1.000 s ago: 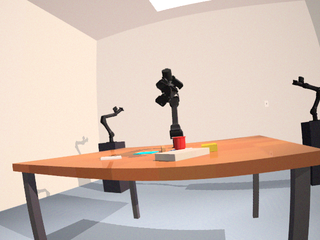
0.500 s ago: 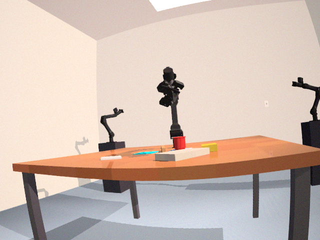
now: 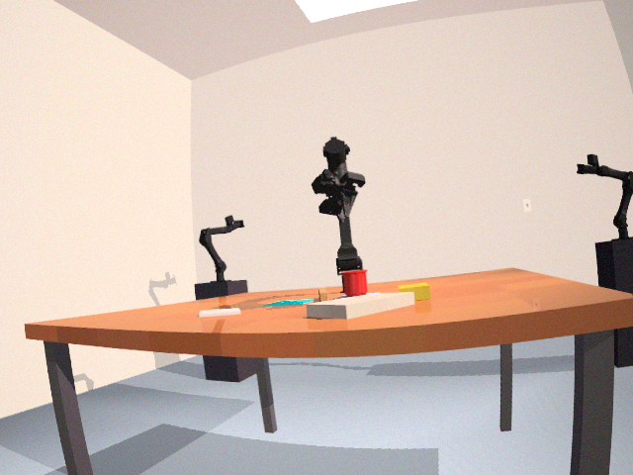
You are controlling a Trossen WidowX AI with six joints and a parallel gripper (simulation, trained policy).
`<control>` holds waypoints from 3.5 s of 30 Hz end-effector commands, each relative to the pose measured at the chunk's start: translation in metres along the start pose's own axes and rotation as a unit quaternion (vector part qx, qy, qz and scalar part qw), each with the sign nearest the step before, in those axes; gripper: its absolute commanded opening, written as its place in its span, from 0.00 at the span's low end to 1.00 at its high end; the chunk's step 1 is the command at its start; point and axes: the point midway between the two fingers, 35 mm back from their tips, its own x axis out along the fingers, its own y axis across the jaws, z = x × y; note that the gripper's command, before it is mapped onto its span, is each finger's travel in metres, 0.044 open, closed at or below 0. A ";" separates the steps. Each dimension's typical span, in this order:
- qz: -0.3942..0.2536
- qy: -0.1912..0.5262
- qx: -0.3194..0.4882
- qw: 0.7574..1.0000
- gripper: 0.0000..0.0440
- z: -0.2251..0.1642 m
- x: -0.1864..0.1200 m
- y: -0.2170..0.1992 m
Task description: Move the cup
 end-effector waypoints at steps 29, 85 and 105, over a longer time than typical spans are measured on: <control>-0.216 0.083 0.044 0.972 0.34 -0.024 0.059 -0.061; -0.259 0.101 -0.020 0.960 0.02 -0.053 0.154 -0.112; -0.214 0.068 0.042 0.973 0.00 -0.026 0.116 -0.090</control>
